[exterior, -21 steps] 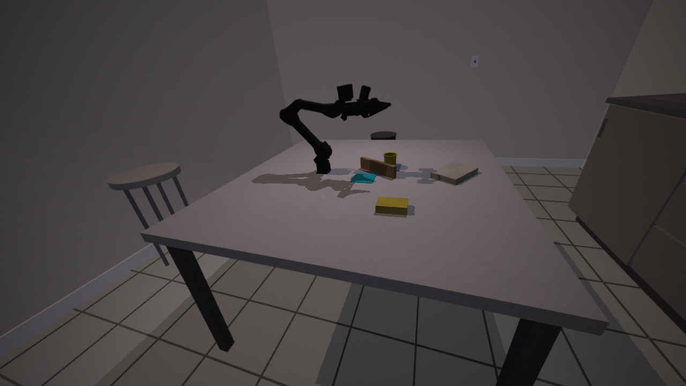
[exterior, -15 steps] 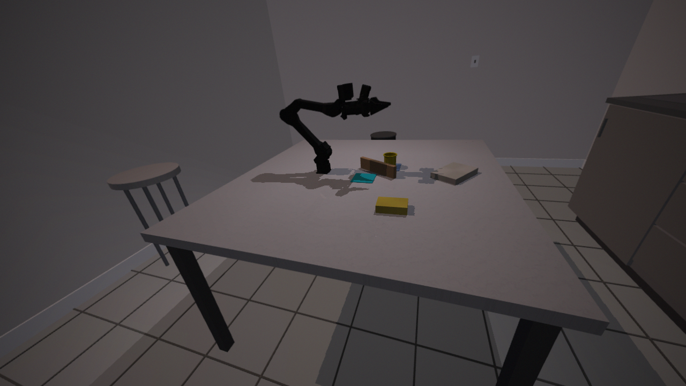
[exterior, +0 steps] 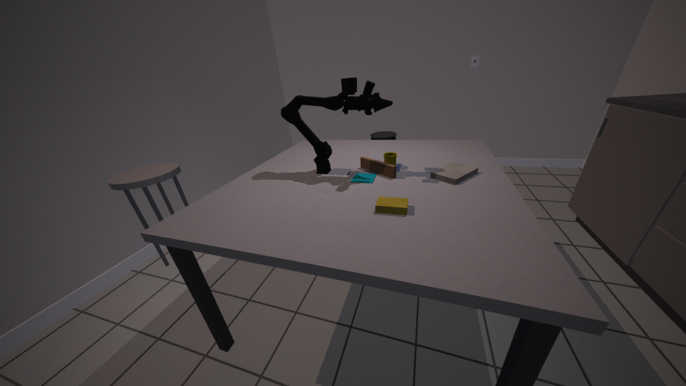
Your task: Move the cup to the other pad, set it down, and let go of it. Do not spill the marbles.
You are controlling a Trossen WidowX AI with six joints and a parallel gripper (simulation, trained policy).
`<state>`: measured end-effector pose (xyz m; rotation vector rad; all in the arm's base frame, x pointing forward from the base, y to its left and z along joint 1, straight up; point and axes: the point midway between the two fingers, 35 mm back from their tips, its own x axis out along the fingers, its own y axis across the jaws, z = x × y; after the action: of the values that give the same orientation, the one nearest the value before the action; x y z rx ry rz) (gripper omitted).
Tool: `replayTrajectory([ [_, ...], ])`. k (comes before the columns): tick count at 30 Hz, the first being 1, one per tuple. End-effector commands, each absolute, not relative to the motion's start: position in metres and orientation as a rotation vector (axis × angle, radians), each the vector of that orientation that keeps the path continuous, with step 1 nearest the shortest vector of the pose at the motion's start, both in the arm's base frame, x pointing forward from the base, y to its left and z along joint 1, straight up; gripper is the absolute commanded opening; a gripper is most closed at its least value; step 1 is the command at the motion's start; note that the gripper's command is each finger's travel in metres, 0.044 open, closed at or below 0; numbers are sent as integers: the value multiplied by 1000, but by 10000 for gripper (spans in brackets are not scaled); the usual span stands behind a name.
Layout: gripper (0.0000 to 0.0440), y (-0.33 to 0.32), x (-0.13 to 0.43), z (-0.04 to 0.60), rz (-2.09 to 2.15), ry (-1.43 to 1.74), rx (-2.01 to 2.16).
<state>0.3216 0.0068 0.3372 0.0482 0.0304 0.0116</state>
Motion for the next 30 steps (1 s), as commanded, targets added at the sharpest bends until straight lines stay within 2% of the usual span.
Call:
replayTrajectory([
  [1, 131, 10, 327, 338, 17, 67, 85],
  [5, 150, 15, 331, 340, 28, 103, 124],
  [30, 153, 42, 355, 338, 39, 373, 385],
])
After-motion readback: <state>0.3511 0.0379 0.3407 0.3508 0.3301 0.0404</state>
